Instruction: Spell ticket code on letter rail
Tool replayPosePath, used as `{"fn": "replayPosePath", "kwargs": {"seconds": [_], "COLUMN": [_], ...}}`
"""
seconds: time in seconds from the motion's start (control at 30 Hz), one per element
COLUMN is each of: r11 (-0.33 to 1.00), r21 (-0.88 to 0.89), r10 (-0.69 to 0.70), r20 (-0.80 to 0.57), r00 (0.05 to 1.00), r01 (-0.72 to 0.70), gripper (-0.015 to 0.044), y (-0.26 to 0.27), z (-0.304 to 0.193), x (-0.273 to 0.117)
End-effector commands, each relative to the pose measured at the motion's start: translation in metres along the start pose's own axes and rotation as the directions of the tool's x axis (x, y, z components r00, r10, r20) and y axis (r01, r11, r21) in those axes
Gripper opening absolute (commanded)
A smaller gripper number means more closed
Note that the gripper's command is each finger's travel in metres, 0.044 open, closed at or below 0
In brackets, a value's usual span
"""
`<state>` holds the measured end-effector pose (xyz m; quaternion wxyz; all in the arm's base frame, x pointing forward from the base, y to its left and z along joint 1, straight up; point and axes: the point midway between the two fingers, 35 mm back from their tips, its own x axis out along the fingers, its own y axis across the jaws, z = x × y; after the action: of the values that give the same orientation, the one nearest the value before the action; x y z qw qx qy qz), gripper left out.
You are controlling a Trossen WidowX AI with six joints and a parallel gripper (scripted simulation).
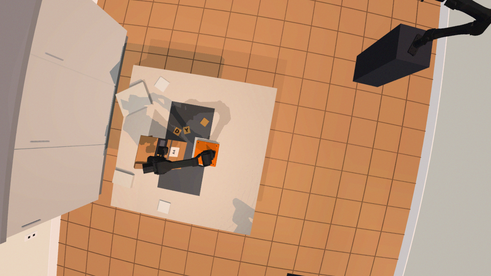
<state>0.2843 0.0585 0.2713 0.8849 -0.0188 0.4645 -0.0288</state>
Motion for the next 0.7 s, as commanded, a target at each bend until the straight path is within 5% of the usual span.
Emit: {"fn": "replayPosePath", "kwargs": {"seconds": [0.0,0.07,0.67], "r11": [0.999,0.998,0.997], "r21": [0.038,0.052,0.054], "r10": [0.019,0.031,0.033], "r20": [0.179,0.235,0.242], "r00": [0.984,0.972,0.97], "r01": [-0.026,-0.045,-0.048], "gripper": [0.0394,0.044,0.044], "y": [0.004,0.005,0.005], "z": [-0.012,-0.016,-0.016], "x": [-0.035,-0.046,-0.048]}}
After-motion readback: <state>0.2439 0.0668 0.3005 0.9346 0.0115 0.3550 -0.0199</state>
